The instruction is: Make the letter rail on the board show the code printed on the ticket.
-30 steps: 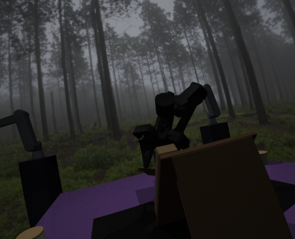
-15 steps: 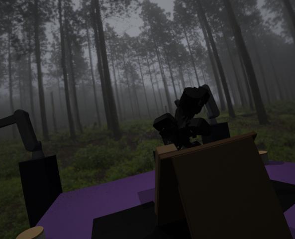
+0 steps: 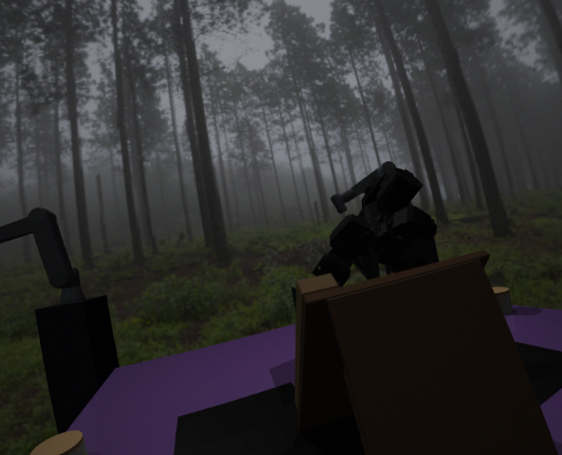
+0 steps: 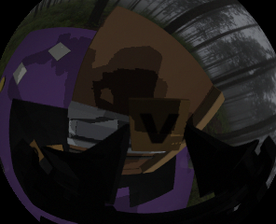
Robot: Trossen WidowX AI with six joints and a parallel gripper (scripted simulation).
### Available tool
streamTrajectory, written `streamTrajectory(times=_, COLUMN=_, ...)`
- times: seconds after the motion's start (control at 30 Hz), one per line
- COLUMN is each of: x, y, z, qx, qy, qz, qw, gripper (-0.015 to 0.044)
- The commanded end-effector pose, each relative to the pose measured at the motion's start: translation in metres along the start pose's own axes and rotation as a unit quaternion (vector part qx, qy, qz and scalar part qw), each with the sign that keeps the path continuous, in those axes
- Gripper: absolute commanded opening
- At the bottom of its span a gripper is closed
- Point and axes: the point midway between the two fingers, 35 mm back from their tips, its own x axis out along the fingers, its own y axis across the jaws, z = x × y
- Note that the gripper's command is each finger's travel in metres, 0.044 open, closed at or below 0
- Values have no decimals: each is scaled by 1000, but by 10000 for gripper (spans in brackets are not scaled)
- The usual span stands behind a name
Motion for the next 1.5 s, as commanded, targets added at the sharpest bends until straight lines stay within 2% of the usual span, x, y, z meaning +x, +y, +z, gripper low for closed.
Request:
streamTrajectory(times=0.0, x=-9, y=15, z=8, qx=37, qy=-23, qz=6, qw=999, gripper=0)
streamTrajectory(times=0.33, x=-32, y=67, z=21, qx=113, qy=-65, qz=55, qw=990, gripper=0)
streamTrajectory(times=0.87, x=-80, y=157, z=16, qx=249, qy=-86, qz=194, qw=945, gripper=0)
streamTrajectory(times=1.03, x=-79, y=159, z=17, qx=250, qy=-86, qz=196, qw=944, gripper=0)
streamTrajectory(times=1.47, x=-40, y=173, z=29, qx=250, qy=-87, qz=197, qw=944, gripper=0)
